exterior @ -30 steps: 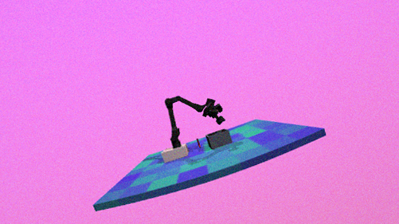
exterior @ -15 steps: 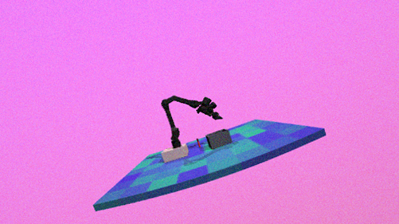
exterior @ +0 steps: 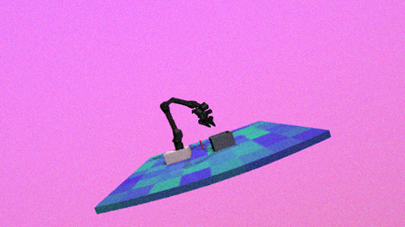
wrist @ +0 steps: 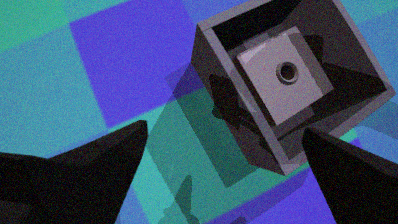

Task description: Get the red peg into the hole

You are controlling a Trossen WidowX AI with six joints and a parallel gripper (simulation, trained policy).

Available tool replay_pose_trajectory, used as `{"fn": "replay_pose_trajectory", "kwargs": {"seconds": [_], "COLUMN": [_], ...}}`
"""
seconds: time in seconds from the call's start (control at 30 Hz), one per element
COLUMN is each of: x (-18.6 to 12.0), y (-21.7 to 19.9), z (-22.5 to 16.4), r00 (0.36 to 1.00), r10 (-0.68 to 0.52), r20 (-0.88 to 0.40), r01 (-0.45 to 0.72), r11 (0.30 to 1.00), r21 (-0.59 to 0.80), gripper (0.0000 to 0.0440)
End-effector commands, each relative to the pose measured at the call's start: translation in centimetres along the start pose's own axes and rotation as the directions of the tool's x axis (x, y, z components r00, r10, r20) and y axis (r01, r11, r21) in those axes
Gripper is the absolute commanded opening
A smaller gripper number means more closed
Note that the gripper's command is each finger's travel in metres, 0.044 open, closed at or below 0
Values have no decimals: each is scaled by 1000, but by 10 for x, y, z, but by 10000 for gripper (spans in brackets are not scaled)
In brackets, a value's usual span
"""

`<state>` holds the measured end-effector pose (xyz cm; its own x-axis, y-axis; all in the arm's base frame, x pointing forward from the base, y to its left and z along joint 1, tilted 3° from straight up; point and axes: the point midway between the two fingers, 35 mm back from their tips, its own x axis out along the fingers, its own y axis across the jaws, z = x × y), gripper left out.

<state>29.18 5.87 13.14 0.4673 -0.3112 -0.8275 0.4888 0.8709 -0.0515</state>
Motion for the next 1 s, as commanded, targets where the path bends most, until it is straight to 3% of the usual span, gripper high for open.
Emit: {"fn": "replay_pose_trajectory", "kwargs": {"seconds": [0.0, 0.4, 0.97], "x": [-7, -14, 30], "y": [-2, -12, -4], "z": [-27, -95, -150], "r00": [995, 939, 903], "r10": [0, -52, -18], "r20": [-95, -340, -428], "r01": [5, 122, 180], "r11": [999, 974, 923], "r21": [51, 189, 341], "gripper": [440, 440, 440]}}
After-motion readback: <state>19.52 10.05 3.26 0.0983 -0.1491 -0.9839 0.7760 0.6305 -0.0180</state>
